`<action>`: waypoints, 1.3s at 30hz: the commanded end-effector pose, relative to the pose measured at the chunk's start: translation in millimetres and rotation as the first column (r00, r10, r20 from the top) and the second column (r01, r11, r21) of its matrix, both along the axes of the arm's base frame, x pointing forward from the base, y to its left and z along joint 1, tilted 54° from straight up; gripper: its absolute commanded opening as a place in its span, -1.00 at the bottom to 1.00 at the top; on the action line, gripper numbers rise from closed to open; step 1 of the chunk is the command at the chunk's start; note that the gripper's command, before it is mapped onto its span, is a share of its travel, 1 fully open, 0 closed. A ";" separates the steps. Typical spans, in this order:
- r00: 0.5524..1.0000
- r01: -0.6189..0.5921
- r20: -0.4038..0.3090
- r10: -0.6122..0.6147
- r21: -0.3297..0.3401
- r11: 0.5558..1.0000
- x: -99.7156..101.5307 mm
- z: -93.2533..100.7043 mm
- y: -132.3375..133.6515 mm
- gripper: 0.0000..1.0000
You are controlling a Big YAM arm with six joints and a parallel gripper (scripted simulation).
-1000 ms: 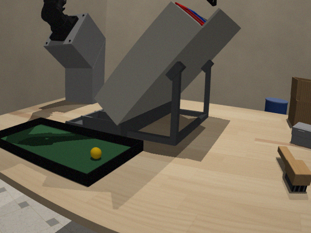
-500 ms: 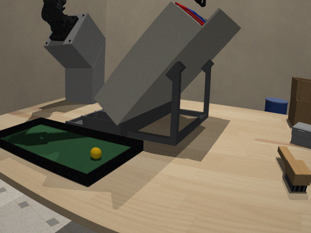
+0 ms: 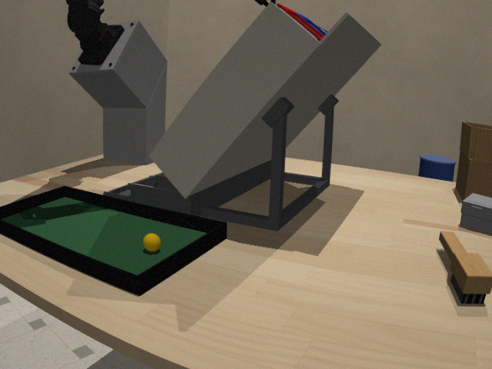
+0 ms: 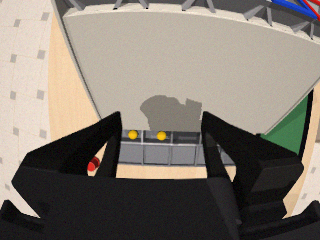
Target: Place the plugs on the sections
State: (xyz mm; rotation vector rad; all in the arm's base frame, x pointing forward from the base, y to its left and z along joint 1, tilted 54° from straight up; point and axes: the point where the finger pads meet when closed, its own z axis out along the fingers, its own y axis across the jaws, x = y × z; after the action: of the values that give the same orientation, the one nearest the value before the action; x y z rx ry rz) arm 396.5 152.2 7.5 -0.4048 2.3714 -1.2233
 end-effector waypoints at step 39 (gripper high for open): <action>0.927 0.329 -0.185 -0.326 -0.011 0.944 -114.4 -5.6 -128.9 0.17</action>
State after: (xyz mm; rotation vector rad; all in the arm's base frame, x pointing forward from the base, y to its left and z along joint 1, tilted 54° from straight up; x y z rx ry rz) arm 282.0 27.4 -1.6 -0.1592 2.6834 -1.3643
